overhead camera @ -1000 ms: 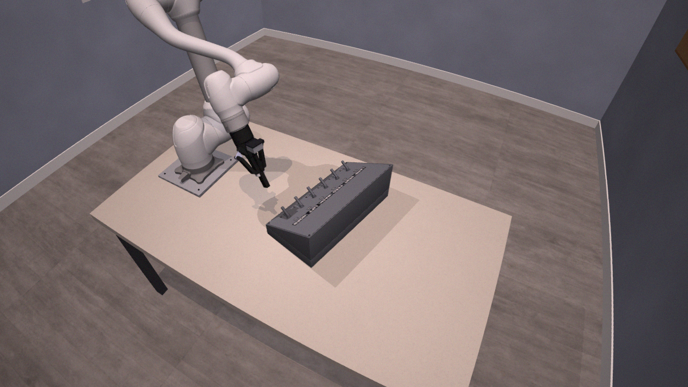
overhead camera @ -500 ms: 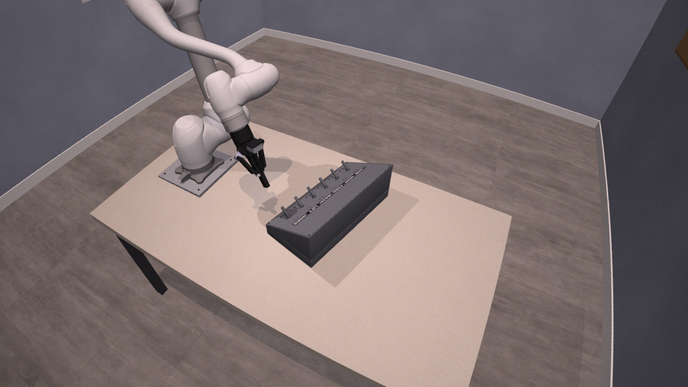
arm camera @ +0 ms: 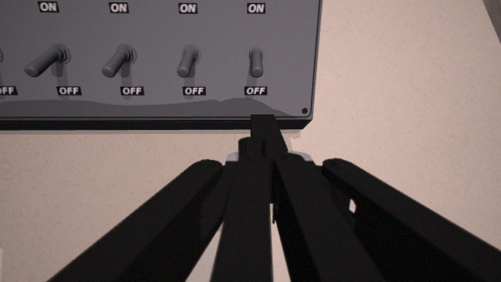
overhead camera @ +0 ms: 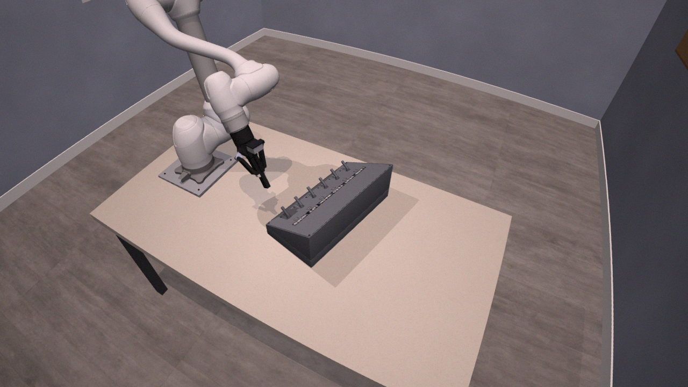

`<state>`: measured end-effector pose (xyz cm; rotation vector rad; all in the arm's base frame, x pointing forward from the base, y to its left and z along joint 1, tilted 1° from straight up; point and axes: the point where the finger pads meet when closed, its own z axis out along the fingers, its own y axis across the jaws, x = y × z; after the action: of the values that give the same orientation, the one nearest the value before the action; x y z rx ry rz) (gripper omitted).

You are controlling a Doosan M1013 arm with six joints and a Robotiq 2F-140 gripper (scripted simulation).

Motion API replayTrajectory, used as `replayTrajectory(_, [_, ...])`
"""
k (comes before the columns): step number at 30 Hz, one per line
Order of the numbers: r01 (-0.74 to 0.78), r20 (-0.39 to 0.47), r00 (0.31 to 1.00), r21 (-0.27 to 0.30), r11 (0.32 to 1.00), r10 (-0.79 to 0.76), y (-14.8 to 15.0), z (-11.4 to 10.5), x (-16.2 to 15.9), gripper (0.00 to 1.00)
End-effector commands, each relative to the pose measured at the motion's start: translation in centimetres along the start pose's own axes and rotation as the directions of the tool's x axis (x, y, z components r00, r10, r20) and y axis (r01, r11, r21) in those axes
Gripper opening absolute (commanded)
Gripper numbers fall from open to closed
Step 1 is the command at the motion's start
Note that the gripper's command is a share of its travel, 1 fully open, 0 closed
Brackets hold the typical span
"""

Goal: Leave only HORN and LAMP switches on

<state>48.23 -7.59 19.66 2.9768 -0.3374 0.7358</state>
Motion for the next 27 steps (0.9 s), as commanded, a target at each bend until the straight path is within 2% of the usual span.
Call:
replayTrajectory(1, [0.005,0.004,1.0,-0.002,1.0,-0.005,0.0,0.7,-0.2,0.1])
replayTrajectory(19, [0.005,0.004,1.0,-0.002,1.0,-0.005,-0.1,4.6,-0.3,0.1])
replayTrajectory(27, [0.005,0.004,1.0,-0.002,1.0,-0.005,-0.1,7.0,-0.3,0.1])
